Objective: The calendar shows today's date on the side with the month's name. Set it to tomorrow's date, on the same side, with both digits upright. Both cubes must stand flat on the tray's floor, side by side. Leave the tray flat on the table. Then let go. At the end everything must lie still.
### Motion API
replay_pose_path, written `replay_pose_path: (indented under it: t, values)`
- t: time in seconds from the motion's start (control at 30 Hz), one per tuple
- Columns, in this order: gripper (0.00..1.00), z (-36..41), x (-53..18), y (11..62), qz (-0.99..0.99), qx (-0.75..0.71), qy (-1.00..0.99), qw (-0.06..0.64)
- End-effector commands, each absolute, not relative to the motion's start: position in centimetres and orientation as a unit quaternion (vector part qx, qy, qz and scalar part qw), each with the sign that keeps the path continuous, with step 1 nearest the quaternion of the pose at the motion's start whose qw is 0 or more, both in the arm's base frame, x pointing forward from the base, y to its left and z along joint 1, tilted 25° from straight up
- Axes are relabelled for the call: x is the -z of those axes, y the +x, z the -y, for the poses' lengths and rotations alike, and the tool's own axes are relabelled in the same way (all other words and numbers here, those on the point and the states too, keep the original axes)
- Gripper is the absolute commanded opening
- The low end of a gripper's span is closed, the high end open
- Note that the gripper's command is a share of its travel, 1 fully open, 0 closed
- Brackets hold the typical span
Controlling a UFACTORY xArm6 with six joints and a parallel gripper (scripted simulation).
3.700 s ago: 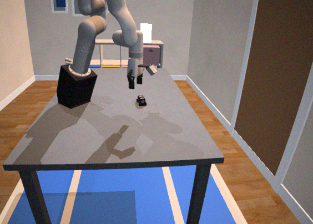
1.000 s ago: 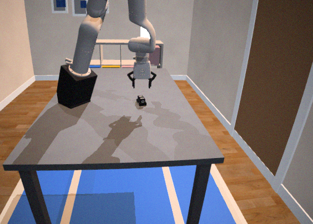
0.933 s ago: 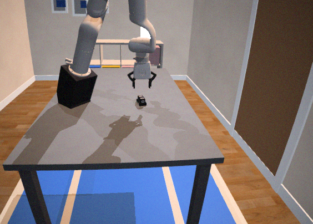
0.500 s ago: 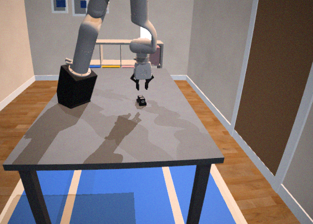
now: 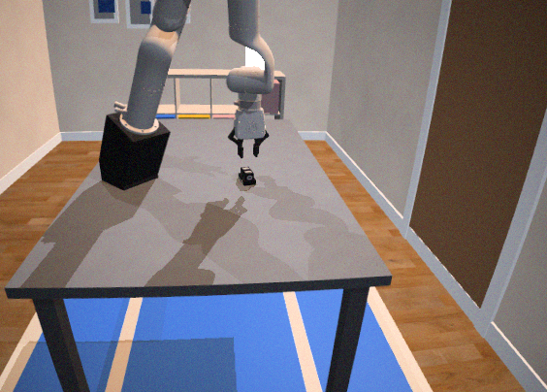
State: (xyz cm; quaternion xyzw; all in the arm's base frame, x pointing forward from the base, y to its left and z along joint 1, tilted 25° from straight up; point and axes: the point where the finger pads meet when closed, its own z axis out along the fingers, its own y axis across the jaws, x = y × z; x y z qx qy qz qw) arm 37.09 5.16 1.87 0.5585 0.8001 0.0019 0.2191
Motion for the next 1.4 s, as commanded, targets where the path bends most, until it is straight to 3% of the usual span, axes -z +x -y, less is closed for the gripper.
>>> replay_pose_path:
  t: [0.0, 1.37]
  values:
    - [0.49, -5.2, -1.9, 37.2, -0.8, -0.003, 0.558, 0.22]
    - [0.49, -4.7, -0.2, 37.9, -0.8, -0.003, 0.558, 0.219]
